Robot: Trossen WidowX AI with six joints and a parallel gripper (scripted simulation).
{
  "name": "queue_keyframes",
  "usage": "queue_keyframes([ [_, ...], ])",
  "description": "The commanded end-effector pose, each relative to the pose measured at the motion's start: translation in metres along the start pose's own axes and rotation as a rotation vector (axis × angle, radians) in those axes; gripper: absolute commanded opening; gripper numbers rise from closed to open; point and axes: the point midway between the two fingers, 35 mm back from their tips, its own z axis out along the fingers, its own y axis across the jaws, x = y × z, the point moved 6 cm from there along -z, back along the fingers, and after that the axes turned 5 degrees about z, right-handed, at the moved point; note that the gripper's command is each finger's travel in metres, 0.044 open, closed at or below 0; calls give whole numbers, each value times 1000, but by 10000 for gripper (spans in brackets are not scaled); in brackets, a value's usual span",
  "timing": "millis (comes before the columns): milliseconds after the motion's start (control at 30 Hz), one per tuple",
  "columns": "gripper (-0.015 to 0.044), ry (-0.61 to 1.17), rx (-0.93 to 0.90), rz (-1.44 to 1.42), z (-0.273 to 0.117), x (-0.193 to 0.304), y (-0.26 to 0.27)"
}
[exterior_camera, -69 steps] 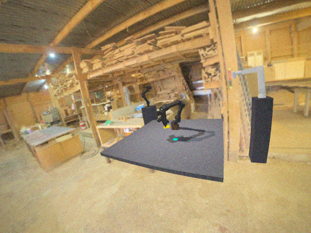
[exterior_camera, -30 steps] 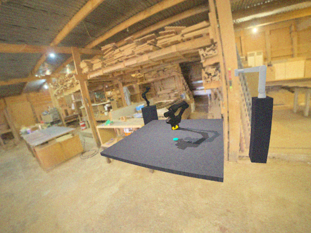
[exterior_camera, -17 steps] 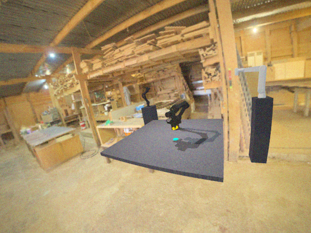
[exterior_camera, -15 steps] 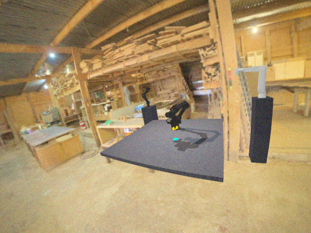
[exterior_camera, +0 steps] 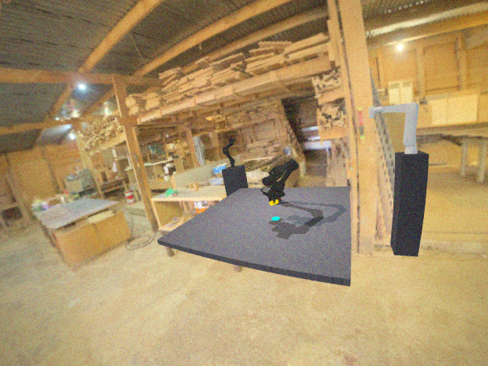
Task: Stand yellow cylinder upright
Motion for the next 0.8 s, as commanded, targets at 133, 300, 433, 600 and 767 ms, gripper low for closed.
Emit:
queue_keyframes([
  [133, 105, -33, 39, -8, 6, 4, -1],
  [300, 105, -58, 60, -15, 9, 5, 0],
  [433, 105, -78, 76, -21, 11, 6, 0],
  [600, 105, -104, 94, -28, 14, 7, 0],
  [767, 105, -131, 112, -34, 17, 9, 1],
])
